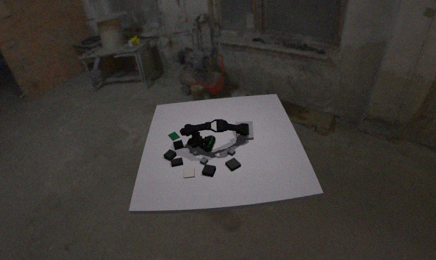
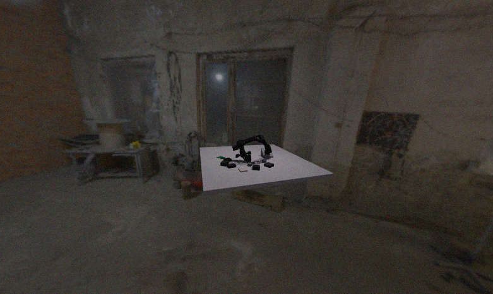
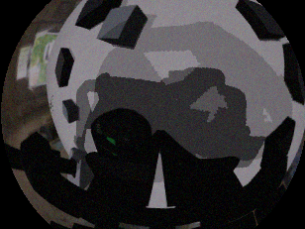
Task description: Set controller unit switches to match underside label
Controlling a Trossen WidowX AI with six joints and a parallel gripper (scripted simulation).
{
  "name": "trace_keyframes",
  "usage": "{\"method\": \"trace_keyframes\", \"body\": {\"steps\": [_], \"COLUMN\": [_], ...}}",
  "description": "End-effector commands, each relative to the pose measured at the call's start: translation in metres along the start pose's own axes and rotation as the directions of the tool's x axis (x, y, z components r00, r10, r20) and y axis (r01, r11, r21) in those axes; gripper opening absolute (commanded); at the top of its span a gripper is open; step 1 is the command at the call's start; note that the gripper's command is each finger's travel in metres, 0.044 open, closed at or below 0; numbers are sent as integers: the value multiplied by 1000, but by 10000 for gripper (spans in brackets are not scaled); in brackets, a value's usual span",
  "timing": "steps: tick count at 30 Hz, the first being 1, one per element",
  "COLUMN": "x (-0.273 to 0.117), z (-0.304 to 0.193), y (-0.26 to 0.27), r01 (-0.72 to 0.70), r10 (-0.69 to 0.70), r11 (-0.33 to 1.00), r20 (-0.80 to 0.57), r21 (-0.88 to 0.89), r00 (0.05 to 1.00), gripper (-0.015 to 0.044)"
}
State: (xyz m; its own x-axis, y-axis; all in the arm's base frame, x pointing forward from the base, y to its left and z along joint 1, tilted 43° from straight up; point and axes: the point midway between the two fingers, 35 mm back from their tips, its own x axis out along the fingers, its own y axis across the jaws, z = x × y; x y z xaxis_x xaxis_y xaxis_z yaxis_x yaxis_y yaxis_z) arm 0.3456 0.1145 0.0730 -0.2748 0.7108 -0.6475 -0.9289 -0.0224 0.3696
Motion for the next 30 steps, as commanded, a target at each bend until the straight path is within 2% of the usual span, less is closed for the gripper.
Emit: {"method": "trace_keyframes", "body": {"steps": [1,30], "x": [4,12], "z": [-1,-3], "y": [6,34], "r01": [-11,-12], "r10": [11,12], "r11": [1000,1000], "r20": [-3,-3], "r21": [12,13], "r00": [1000,1000], "gripper": [0,0]}}
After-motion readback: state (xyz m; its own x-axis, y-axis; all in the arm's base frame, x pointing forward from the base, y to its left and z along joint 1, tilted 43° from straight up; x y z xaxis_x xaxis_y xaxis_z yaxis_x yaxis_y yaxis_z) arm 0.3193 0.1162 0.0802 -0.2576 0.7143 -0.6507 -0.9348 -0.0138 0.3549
